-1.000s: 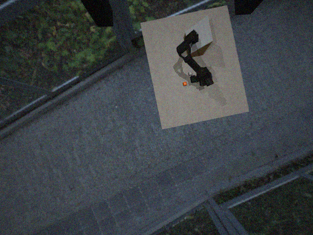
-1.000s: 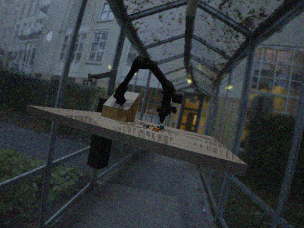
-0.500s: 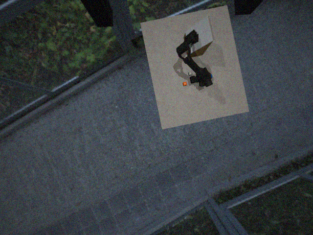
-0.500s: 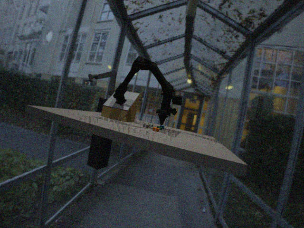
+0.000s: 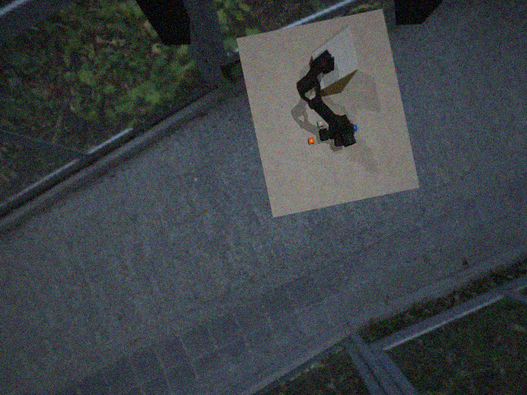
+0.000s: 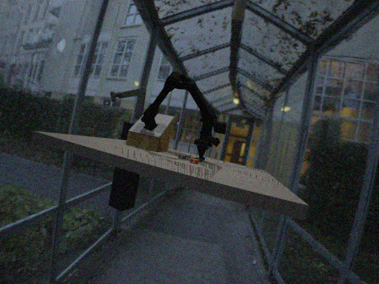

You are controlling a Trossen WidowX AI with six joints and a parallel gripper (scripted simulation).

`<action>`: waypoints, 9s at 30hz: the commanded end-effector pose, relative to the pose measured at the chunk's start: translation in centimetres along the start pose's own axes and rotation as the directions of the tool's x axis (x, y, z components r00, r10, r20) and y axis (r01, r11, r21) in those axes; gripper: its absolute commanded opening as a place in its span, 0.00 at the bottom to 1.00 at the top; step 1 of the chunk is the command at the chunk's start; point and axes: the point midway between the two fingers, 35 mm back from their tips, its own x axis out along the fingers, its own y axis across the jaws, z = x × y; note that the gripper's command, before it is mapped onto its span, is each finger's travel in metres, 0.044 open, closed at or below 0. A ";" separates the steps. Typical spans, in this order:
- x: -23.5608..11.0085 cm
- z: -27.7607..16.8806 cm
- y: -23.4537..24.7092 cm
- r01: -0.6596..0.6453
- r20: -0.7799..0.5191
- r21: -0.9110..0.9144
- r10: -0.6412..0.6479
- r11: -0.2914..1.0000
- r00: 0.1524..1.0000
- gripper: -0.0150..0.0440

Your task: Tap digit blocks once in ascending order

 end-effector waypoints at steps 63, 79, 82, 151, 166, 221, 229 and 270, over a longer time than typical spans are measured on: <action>-0.3 -9.4 5.5 0.001 -0.005 -0.007 -0.001 1.000 1.000 0.29; -2.8 -9.4 5.5 0.000 -0.005 -0.007 0.000 1.000 1.000 0.29; -3.7 -9.2 5.6 -0.002 -0.004 -0.007 0.002 1.000 1.000 0.29; -0.4 -2.1 13.5 -0.007 -0.002 0.001 0.007 1.000 1.000 0.29; -11.0 -2.0 13.5 -0.008 -0.001 -0.003 0.008 1.000 1.000 0.29; -0.1 -8.1 -4.8 0.006 -0.005 -0.007 -0.006 1.000 1.000 0.29; 0.3 -8.1 -4.8 0.006 -0.005 -0.007 -0.006 1.000 1.000 0.29; -4.1 -0.4 -11.8 0.006 -0.001 -0.004 -0.006 1.000 1.000 0.29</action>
